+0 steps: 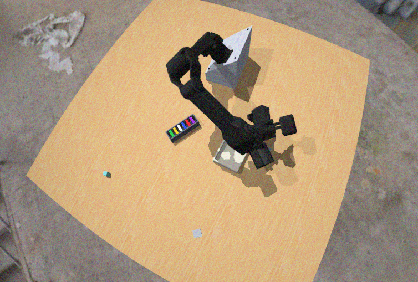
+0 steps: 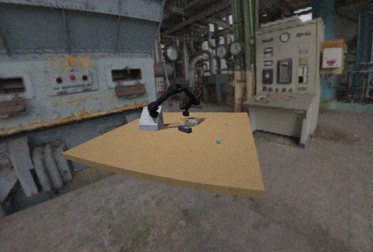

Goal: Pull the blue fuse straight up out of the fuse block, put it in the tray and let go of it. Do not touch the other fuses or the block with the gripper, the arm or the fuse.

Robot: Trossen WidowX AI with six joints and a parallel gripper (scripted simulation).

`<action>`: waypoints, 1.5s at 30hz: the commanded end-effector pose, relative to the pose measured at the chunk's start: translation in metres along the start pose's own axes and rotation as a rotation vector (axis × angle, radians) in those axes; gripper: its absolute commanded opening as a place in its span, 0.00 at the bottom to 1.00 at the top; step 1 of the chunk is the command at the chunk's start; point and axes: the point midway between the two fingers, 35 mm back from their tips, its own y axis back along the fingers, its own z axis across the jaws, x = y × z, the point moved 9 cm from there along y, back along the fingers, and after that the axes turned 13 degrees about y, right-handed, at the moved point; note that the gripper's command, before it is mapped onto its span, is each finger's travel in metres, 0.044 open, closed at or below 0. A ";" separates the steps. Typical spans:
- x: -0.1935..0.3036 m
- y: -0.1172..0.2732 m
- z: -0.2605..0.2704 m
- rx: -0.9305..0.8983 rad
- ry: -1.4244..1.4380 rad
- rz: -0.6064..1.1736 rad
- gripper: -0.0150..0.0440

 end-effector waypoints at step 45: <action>-0.173 0.193 0.131 -0.143 -2.354 1.265 0.37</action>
